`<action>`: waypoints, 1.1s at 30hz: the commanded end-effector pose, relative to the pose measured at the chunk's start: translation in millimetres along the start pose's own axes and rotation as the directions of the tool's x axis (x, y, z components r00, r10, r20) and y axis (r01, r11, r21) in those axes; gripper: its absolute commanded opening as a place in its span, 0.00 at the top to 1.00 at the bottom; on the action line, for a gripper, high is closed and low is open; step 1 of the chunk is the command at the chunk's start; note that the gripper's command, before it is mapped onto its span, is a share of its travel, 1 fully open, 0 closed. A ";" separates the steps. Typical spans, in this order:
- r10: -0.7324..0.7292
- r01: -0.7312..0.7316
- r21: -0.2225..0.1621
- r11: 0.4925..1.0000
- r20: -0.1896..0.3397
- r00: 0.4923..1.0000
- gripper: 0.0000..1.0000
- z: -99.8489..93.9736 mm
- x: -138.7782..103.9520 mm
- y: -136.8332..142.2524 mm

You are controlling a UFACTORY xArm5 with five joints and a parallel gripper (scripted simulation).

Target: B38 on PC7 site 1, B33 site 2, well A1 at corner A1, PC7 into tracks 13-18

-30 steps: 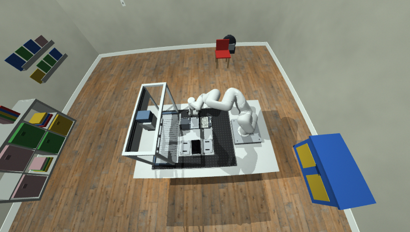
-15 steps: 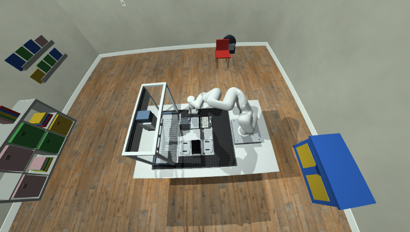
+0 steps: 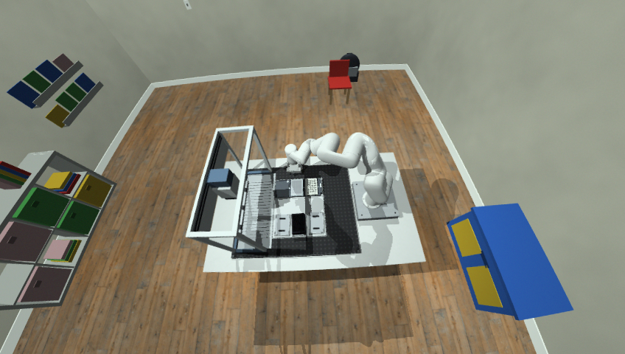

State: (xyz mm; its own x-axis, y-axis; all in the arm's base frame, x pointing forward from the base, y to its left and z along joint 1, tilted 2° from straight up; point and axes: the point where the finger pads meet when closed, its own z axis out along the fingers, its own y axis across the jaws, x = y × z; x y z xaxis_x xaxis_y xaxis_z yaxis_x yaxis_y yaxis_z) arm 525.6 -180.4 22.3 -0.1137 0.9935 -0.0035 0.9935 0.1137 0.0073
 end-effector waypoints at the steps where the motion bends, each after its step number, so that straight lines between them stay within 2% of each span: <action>1: 0.000 0.000 -0.015 1.000 -0.021 1.000 0.00 -7.6 -0.8 1.4; 33: 0.000 0.000 -0.015 1.000 -0.021 1.000 0.00 -54.4 -1.8 0.8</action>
State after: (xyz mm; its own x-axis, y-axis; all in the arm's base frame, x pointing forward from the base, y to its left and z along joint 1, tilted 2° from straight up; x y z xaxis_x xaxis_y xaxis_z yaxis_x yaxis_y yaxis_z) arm 524.7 -181.4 70.4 -0.1137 0.9935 -0.0033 0.9935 0.1137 0.0068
